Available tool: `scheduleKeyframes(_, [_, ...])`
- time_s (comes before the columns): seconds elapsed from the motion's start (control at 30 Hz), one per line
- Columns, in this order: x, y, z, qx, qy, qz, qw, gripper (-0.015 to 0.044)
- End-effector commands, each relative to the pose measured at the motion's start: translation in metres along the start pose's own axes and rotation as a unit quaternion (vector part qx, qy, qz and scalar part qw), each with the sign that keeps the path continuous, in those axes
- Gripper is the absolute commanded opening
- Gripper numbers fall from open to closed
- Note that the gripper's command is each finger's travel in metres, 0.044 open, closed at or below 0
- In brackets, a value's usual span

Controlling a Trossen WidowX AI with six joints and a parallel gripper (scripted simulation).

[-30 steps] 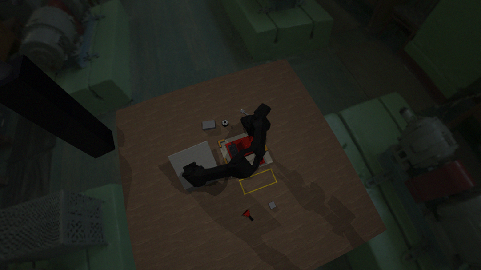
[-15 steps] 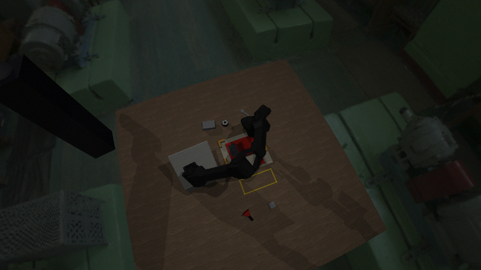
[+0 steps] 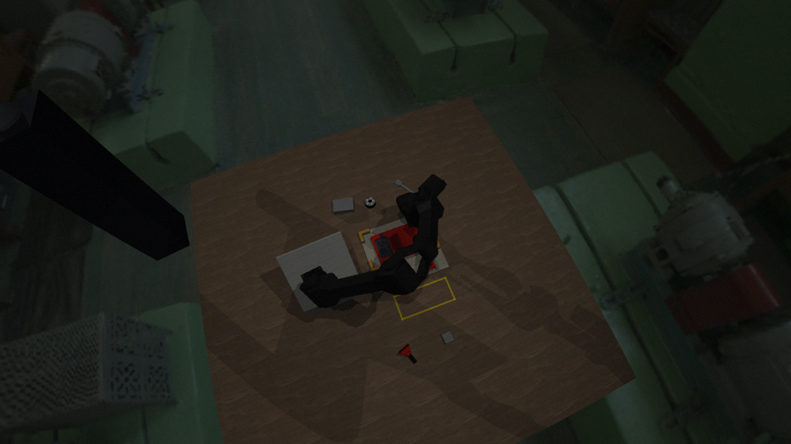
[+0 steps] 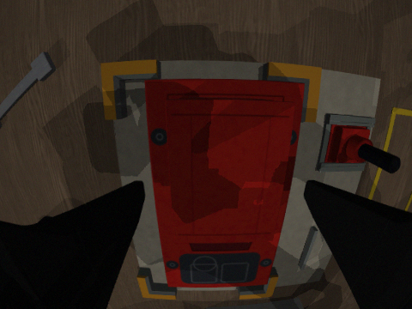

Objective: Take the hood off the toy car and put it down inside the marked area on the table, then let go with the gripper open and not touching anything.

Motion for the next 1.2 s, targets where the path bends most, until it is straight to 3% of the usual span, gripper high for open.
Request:
scheduleKeyframes(0.0, [-0.002, 0.005, -0.001, -0.003, -0.002, 0.002, 1.0, 0.044])
scheduleKeyframes(1.17, [-0.002, 0.021, -0.002, -0.004, -0.002, 0.002, 1.0, 0.044])
Point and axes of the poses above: the point midway between the two fingers, 35 mm back from their tips, its own y axis out along the fingers, its own z axis across the jaws, x = y × z, the point moved 6 cm from there along -y, back along the fingers, and after that the axes turned 4 degrees about y, right-handed, at the moved point
